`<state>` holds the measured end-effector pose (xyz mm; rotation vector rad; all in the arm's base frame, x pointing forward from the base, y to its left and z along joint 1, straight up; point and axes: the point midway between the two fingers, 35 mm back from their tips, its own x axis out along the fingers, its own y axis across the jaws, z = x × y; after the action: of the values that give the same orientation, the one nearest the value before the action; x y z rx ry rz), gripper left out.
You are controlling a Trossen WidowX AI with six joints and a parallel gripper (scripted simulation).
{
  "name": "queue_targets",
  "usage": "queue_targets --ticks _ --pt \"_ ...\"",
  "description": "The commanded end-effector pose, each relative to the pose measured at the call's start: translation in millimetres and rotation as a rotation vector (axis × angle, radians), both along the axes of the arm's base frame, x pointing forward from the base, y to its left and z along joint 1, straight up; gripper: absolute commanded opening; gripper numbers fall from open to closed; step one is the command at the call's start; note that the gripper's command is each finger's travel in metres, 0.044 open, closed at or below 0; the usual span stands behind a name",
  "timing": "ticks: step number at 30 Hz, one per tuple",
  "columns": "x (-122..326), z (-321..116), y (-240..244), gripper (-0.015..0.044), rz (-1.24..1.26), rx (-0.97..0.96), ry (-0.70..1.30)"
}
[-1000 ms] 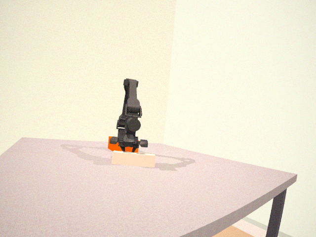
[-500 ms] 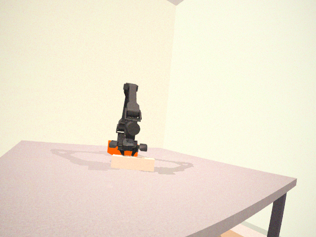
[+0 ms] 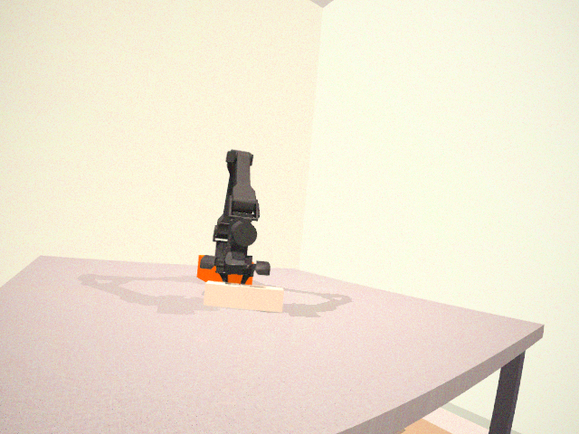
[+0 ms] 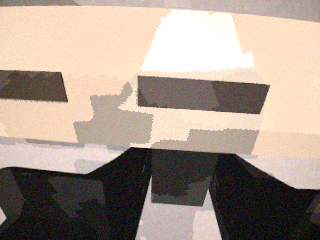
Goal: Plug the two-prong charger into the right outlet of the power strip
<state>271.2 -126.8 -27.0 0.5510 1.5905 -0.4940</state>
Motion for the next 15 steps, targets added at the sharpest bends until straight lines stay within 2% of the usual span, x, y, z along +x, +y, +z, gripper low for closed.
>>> queue_targets --ticks 1,10,15 --pt "0.6 -0.1 -0.3 0.0210 0.000 -0.002 -0.003" --pt "0.6 -0.1 -0.3 0.0440 0.000 -0.002 -0.003" --pt "0.0 -0.1 0.2 0.0440 0.000 -0.004 -0.005"
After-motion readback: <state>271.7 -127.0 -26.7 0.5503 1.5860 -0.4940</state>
